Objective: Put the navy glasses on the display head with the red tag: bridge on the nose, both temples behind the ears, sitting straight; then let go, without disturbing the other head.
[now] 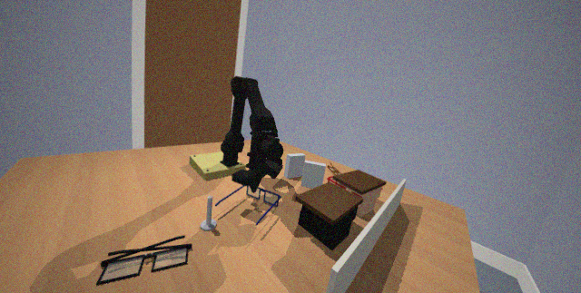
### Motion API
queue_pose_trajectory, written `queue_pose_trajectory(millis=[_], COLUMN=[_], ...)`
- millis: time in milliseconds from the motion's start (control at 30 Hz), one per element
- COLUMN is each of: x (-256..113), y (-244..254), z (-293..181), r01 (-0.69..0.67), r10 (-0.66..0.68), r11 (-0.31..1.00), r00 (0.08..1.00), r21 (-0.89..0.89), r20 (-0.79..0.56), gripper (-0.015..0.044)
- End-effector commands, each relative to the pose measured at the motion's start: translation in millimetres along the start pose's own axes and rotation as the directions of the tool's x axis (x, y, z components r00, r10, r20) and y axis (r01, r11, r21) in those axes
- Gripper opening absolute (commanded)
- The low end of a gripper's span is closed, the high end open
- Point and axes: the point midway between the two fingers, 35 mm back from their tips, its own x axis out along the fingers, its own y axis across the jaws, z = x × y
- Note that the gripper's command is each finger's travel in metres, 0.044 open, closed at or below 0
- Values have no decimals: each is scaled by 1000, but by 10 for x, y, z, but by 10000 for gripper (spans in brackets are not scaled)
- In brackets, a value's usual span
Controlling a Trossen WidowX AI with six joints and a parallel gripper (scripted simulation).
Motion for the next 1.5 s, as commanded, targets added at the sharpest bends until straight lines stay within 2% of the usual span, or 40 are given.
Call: queue_pose_trajectory(millis=[0, 500, 767, 1133, 1467], x=[-161, -957, -975, -1041, -1122], y=[-27, -21, -46, -197, -329], z=[40, 23, -2, -149, -284], r01=[7, 8, -5, -52, -23], r10=[-7, -8, 5, 79, 122], r11=[1000, 1000, 999, 967, 898], r00=[1000, 1000, 1000, 992, 972], r21=[0, 1, -32, -250, -440], r20=[10, 8, 18, 101, 199], gripper=[0, 0, 0, 0, 0])
